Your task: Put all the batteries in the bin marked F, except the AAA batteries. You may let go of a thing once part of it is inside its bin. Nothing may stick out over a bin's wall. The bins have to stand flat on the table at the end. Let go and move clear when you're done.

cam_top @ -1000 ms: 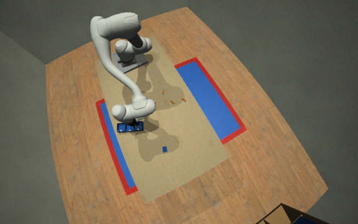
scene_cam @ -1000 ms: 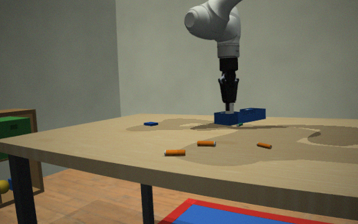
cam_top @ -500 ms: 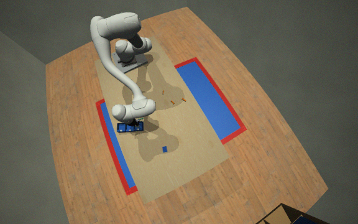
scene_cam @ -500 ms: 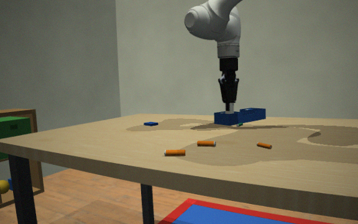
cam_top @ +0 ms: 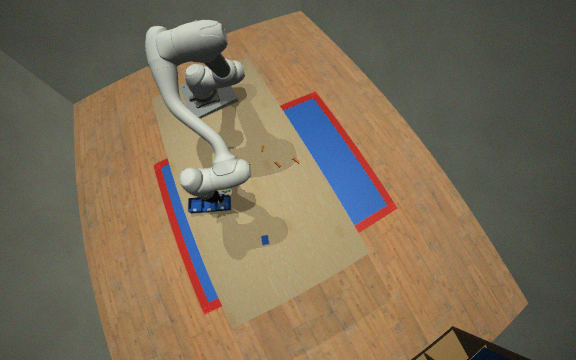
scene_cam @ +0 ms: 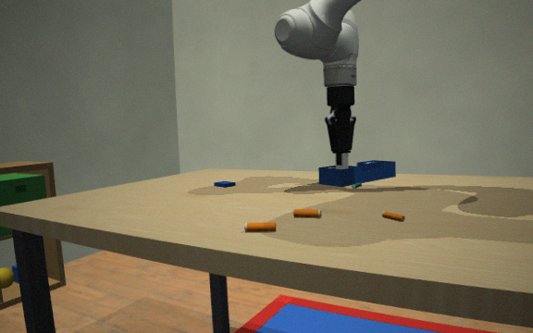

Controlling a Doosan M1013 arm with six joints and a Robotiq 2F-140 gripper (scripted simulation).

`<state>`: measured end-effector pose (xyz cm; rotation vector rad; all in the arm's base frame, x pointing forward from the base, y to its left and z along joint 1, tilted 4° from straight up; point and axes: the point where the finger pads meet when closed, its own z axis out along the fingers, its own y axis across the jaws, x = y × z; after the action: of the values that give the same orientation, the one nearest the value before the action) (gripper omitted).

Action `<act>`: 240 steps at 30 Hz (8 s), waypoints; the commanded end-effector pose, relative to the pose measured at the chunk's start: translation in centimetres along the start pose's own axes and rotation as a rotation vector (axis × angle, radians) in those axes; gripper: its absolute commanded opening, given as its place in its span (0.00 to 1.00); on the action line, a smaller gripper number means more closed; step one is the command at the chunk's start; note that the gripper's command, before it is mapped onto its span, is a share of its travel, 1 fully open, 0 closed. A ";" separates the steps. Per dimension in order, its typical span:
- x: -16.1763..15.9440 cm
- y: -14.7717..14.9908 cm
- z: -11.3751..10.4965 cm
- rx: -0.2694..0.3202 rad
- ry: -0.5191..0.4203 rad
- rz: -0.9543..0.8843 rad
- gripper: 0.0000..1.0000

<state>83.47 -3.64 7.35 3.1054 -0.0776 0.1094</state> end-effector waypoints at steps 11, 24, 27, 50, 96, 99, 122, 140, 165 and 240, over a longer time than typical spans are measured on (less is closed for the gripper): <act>-0.2 0.1 0.4 -0.003 -0.002 0.004 0.15; -0.2 0.1 0.4 -0.003 -0.002 0.004 0.15; -0.2 0.1 0.4 -0.003 -0.002 0.004 0.15; -0.2 0.1 0.4 -0.003 -0.002 0.004 0.15; -0.1 0.0 -2.5 -0.003 -0.002 0.004 0.15; -0.1 0.0 -2.6 -0.003 -0.002 0.004 0.15; -0.1 0.0 -5.7 -0.003 -0.002 0.004 0.15; -0.1 0.0 -5.7 -0.003 -0.002 0.004 0.15; -0.1 0.0 -16.6 -0.003 -0.002 0.004 0.15; -7.3 -17.1 -11.8 -0.002 -0.002 -0.447 0.26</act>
<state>77.27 11.46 19.04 3.0340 0.6069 0.0887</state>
